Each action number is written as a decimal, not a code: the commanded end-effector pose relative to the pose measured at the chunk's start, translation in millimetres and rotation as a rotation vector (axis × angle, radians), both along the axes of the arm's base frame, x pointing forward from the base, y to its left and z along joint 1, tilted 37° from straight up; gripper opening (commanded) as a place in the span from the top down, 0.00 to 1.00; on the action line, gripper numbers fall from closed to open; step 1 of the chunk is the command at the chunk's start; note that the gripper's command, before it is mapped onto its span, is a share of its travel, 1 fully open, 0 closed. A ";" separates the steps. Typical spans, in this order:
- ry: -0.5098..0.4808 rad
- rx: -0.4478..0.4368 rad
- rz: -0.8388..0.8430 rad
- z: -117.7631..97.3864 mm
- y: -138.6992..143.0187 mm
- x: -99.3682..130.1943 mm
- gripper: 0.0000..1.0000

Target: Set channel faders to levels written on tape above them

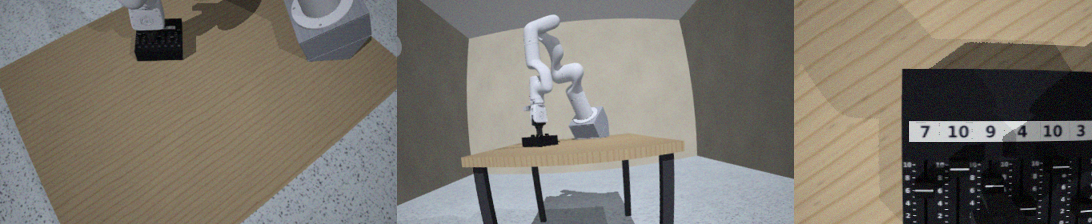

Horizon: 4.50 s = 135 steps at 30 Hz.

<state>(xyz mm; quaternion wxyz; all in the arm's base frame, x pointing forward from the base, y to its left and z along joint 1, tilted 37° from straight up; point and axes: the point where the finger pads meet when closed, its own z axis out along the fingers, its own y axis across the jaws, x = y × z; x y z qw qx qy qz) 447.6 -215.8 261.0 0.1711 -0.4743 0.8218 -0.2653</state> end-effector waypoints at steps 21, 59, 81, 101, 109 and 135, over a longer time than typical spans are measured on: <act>-0.003 0.001 0.002 0.3 -6.0 -3.0 1.00; -0.003 0.001 0.002 0.3 -6.8 -3.5 1.00; -0.003 0.001 0.002 3.4 -0.7 -2.5 1.00; -0.003 0.001 0.002 32.4 9.2 -21.9 1.00; -0.003 0.001 0.002 32.5 9.2 -22.0 1.00; -0.003 0.001 0.002 32.5 9.2 -22.0 0.00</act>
